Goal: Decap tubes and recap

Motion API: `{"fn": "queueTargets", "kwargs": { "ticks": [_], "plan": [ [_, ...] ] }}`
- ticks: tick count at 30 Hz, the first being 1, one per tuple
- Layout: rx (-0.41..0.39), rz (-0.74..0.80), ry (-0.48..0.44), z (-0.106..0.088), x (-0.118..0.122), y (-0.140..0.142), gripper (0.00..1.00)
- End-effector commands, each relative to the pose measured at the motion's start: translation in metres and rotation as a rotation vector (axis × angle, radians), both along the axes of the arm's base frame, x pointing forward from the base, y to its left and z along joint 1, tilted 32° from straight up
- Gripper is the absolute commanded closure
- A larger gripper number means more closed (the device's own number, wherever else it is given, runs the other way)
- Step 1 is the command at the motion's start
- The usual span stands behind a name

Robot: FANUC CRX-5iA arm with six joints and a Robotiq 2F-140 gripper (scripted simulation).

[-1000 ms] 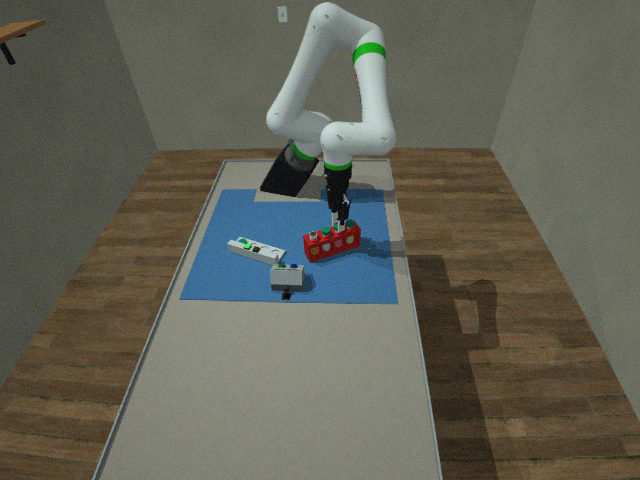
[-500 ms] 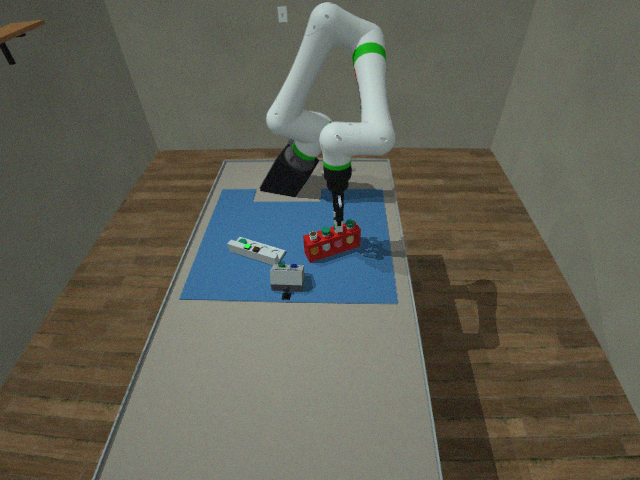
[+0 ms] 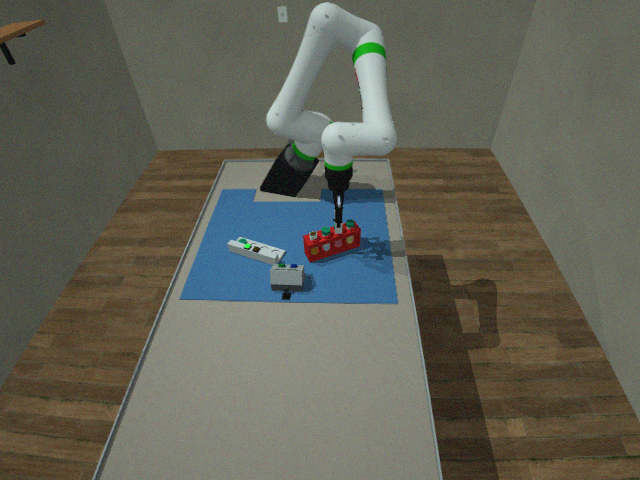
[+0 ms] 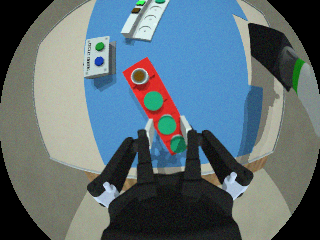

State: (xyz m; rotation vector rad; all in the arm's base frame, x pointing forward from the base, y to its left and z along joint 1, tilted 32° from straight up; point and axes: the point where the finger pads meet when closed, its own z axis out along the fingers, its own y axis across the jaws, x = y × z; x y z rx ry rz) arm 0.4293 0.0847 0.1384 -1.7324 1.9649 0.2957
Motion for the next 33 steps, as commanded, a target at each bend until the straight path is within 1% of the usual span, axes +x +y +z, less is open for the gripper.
{"fn": "queueTargets", "kwargs": {
  "ticks": [1,3,16,18,28,33],
  "plan": [
    [0.0,0.0,0.0,0.0002,0.0001,-0.0002,0.65],
    [0.0,0.0,0.0,0.0002,0.0001,-0.0002,0.65],
    [-0.116,0.442,-0.247,0.001,-0.0001,-0.0006,0.65],
    [-0.116,0.442,-0.247,0.001,-0.0001,-0.0006,0.65],
    [-0.204,0.78,-0.435,0.001,-0.0001,-0.0006,0.65],
    [-0.204,0.78,-0.435,0.001,-0.0001,-0.0007,0.65]
  ]
}}
